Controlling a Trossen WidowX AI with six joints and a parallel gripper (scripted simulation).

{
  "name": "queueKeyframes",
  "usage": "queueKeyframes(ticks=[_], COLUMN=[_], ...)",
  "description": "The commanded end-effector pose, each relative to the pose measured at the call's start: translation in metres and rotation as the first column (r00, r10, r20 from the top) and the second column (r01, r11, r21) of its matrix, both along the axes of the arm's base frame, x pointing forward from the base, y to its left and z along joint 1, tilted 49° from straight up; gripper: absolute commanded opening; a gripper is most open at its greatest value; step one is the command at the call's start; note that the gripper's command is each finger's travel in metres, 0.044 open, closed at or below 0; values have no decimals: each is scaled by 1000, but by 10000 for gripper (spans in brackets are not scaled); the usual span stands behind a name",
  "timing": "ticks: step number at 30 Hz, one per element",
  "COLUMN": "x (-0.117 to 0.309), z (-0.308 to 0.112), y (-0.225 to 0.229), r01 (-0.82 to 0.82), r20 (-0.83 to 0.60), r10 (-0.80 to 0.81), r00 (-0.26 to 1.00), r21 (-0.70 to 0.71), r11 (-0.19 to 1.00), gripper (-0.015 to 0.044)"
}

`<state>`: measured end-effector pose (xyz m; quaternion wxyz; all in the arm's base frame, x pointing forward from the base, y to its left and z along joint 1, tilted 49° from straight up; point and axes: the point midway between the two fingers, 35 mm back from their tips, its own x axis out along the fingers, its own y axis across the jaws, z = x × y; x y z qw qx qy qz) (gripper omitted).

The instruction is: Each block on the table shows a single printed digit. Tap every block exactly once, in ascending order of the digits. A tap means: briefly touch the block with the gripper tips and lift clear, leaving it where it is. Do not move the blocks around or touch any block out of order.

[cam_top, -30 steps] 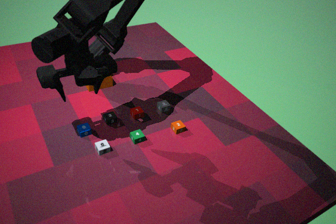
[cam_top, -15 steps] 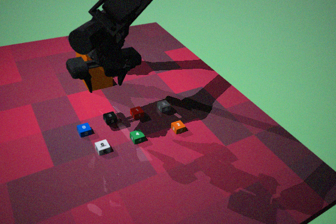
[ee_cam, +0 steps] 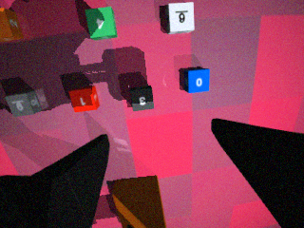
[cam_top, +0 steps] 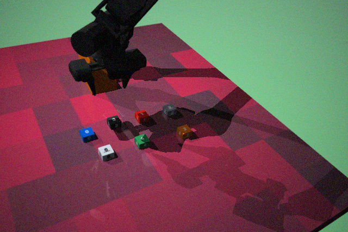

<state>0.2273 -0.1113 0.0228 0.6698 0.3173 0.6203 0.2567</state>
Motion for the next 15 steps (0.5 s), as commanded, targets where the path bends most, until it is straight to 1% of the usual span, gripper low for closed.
queueKeyframes(ticks=[1,3,7,9,15], x=[1,4,18,19,19], z=[1,10,61,78,80], y=[0,6,50,67,69], r01=[7,8,8,7,7], r20=[3,2,2,2,2], r10=[-7,-8,-8,-7,-7], r00=[1000,1000,1000,1000,1000], r21=[1,0,2,7,8], r11=[1000,1000,1000,1000,1000], gripper=[400,400,400,400,400])
